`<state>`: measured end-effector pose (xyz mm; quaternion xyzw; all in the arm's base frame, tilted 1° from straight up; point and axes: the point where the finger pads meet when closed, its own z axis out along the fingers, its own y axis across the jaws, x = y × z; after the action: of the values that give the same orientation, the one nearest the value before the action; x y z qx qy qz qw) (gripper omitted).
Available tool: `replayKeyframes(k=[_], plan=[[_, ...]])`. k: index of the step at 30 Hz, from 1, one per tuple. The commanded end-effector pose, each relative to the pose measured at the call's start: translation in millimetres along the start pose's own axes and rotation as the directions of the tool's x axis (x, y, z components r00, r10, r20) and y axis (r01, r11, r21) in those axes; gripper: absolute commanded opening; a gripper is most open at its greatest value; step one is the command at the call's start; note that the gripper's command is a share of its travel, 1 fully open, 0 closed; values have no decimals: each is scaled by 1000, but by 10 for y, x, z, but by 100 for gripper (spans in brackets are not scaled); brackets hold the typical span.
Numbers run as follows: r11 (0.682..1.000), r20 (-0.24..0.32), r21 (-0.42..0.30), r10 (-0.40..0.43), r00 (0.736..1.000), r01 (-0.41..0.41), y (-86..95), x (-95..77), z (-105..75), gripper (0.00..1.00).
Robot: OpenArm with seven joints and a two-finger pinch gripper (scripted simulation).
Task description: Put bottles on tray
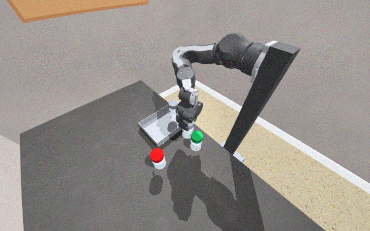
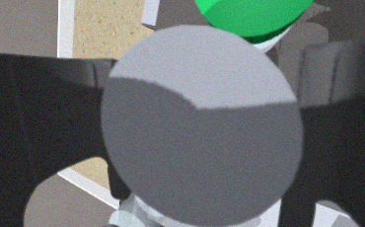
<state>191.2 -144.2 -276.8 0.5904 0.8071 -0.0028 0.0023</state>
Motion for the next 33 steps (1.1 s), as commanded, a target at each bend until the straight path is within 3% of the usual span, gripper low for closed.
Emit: replayKeyframes(k=[1,4,11,21,28,33], plan=[[1000,-4,11,9,1000,-9,-15,4,-56,0],[1000,-4,13,11,1000,-11,-15,3,-147,0],[1000,-4,13,11,1000,-11,-15,3,-147,0],[1000,-4,14,12,1000,-12,-15,1,-447,0],[1000,-4,14,12,1000,-12,-15,1,-447,0],[1000,-3,12,10,1000,-10,-12,0,-555,0]])
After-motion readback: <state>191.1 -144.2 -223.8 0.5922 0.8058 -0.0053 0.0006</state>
